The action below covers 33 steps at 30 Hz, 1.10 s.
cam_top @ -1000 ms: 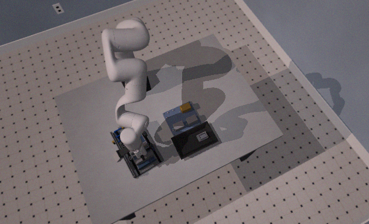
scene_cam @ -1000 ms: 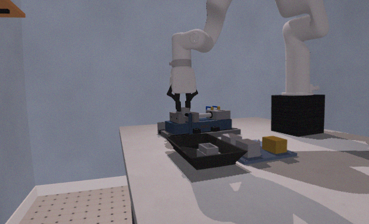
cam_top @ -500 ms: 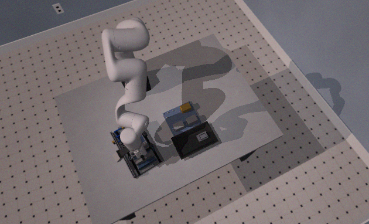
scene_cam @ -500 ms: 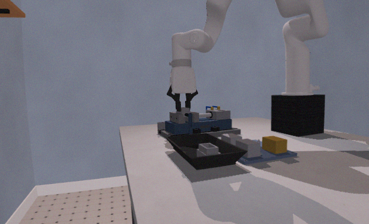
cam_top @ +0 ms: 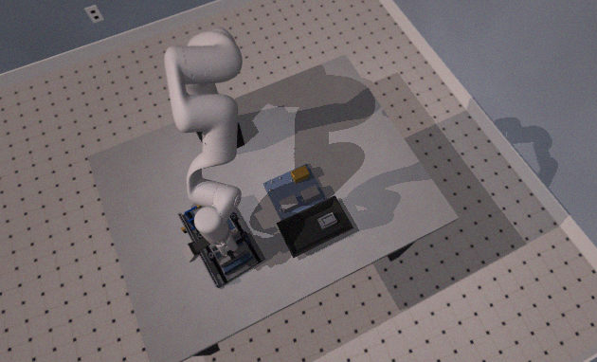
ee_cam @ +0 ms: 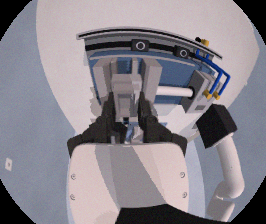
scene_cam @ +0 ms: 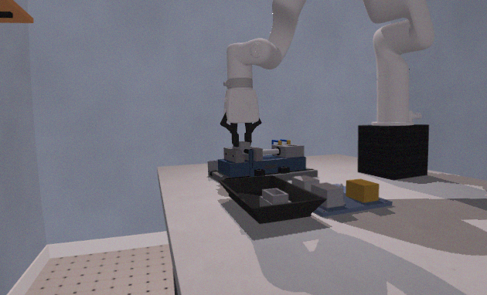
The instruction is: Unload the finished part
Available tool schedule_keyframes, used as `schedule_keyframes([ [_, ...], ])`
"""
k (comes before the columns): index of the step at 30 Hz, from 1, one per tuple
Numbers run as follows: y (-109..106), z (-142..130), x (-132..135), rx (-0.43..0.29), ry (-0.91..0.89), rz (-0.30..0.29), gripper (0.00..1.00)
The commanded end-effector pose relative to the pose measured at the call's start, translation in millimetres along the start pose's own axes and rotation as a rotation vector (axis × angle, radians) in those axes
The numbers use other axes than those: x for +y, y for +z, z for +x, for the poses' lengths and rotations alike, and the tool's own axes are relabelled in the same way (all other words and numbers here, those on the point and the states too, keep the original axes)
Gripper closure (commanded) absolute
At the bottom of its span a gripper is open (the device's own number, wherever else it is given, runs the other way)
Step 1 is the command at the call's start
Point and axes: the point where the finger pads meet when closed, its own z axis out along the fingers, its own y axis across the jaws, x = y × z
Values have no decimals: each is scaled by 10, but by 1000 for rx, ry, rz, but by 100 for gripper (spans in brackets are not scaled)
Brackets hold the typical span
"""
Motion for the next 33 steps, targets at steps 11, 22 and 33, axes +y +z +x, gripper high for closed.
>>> schedule_keyframes([
  [11, -110, 8, -16, 1, 0, 4, 100],
  [22, -309, 8, -15, 1, 0, 4, 100],
  [33, -439, 7, -15, 1, 0, 4, 100],
])
